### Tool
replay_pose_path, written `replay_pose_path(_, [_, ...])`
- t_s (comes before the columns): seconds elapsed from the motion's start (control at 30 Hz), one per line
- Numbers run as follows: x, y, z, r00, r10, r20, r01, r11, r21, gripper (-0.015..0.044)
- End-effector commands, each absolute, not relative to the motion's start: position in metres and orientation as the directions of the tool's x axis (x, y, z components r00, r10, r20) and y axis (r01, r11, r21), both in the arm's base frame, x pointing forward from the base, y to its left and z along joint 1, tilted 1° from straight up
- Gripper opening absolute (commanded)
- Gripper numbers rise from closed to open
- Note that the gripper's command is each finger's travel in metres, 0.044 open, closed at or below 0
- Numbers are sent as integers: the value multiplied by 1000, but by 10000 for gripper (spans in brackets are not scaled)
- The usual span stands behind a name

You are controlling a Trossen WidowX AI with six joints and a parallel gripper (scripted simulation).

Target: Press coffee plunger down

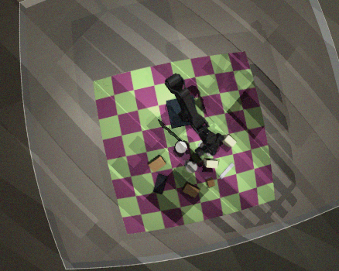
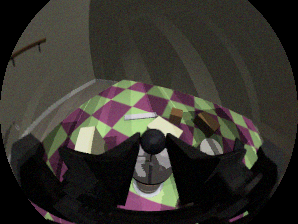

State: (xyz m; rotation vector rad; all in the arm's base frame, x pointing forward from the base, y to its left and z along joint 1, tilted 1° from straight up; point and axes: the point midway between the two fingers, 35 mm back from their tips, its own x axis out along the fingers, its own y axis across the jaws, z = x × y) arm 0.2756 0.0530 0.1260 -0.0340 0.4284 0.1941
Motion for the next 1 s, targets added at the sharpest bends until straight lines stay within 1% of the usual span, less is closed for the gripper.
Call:
replay_pose_path(0.0, [273,53,108,865,173,-472,-189,982,14,122])
replay_pose_path(0.97, [284,55,111,865,173,-471,-189,982,14,122])
